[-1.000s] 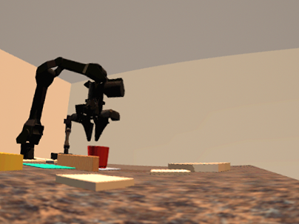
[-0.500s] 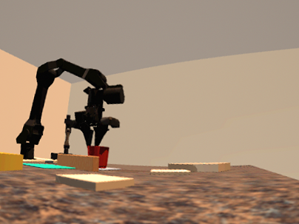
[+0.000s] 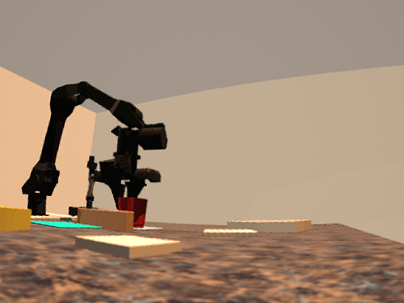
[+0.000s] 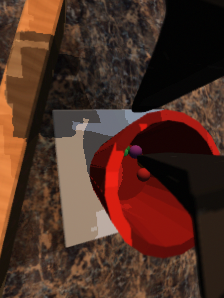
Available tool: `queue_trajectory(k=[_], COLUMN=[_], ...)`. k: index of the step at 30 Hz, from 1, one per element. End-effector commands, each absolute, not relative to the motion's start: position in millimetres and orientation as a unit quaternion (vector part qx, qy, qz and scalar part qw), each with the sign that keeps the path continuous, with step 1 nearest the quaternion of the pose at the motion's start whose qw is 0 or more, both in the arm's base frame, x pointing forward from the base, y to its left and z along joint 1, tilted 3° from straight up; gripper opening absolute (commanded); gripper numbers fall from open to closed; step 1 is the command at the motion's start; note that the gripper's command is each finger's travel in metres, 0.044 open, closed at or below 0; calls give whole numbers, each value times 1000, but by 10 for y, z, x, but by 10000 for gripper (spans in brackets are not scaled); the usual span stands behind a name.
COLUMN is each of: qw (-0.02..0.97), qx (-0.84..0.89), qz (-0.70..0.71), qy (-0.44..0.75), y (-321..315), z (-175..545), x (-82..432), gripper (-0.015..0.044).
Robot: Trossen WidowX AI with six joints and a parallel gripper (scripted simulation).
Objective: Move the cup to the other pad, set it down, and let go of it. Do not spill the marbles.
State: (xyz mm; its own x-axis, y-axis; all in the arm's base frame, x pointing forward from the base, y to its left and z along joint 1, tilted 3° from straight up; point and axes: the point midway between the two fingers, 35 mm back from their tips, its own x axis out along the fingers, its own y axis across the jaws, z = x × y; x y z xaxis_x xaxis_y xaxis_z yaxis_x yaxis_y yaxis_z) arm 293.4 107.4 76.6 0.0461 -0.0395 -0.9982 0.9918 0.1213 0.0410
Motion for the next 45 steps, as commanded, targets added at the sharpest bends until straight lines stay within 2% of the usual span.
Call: queue_trajectory(k=[1, 8, 11, 21, 45], qw=[550, 550, 550, 550, 550], qx=[465, 465, 468, 468, 466], qz=[-471, -471, -470, -470, -471], qy=[508, 508, 508, 508, 508], y=[1056, 1056, 1067, 1067, 1093], z=[698, 696, 715, 715, 1324], x=[2911, 2911, 2923, 2923, 2874], gripper=[148, 148, 69, 2, 0])
